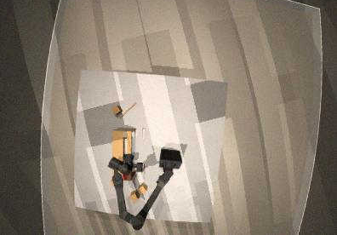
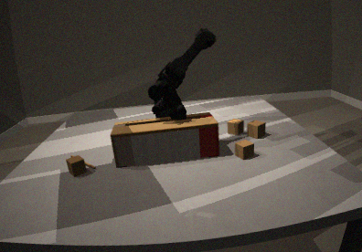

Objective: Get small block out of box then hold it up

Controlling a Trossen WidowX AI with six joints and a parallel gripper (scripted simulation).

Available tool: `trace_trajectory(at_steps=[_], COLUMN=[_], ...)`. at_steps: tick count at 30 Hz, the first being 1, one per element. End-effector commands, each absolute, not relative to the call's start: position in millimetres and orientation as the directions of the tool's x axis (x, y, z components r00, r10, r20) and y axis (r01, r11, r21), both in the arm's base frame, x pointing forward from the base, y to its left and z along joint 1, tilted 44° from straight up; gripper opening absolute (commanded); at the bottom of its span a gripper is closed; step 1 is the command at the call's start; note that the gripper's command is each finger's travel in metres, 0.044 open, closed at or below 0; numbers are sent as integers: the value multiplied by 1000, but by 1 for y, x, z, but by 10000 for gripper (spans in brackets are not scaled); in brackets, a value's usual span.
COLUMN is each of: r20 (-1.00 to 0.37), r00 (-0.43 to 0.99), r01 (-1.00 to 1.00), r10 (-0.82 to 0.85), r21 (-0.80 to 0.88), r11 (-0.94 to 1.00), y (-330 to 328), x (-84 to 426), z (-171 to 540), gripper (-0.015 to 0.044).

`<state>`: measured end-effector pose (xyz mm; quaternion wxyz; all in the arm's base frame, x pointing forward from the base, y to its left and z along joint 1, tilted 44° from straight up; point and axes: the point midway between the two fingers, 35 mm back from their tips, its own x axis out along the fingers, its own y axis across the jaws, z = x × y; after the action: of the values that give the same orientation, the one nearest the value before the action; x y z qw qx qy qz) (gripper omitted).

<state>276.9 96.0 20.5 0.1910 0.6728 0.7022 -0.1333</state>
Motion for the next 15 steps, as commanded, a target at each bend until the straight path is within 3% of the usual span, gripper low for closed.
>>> trace_trajectory(at_steps=[1,15], r20=[-445,-444], r00=[-20,-20], r01=[995,995], r10=[895,896], r21=[77,77], r11=[60,60], y=[102,120], x=[277,274], z=[27,45], gripper=[400,400])
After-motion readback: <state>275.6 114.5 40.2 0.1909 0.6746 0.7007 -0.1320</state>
